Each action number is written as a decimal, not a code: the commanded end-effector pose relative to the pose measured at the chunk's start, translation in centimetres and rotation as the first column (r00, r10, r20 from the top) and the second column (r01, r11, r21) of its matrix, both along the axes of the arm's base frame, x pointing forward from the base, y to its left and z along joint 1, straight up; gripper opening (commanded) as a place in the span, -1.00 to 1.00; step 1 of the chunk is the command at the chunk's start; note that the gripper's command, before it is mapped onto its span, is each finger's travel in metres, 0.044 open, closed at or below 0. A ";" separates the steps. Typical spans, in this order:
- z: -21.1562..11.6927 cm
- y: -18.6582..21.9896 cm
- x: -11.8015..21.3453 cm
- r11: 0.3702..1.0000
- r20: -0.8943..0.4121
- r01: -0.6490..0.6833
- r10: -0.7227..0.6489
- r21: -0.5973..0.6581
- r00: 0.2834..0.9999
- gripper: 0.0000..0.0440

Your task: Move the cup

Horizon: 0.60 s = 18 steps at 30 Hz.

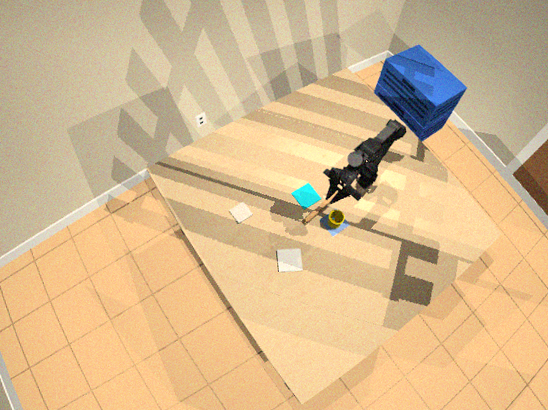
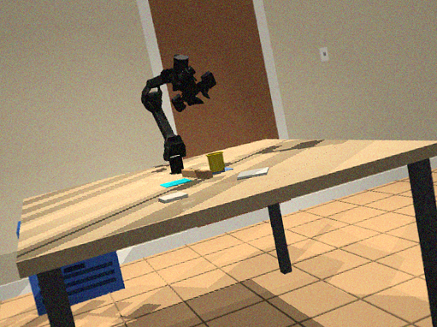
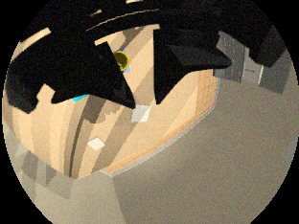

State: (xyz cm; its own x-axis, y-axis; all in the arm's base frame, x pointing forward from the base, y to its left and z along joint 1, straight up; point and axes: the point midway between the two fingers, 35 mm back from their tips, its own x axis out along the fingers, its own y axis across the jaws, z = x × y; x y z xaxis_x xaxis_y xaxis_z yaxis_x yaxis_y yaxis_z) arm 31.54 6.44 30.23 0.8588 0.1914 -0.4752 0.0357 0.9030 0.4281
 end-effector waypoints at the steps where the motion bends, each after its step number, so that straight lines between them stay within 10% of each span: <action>1: -0.1 0.6 0.0 0.999 -0.059 0.010 -0.008 0.043 0.998 -0.40; 18: -1.0 2.7 -0.8 0.976 -0.338 0.133 -0.068 0.173 0.939 -0.33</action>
State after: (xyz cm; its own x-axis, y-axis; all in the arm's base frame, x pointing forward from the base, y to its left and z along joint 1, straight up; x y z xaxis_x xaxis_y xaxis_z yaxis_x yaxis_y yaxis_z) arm 30.80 8.70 29.46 0.7096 0.2222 -0.6686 0.2503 0.8076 0.5340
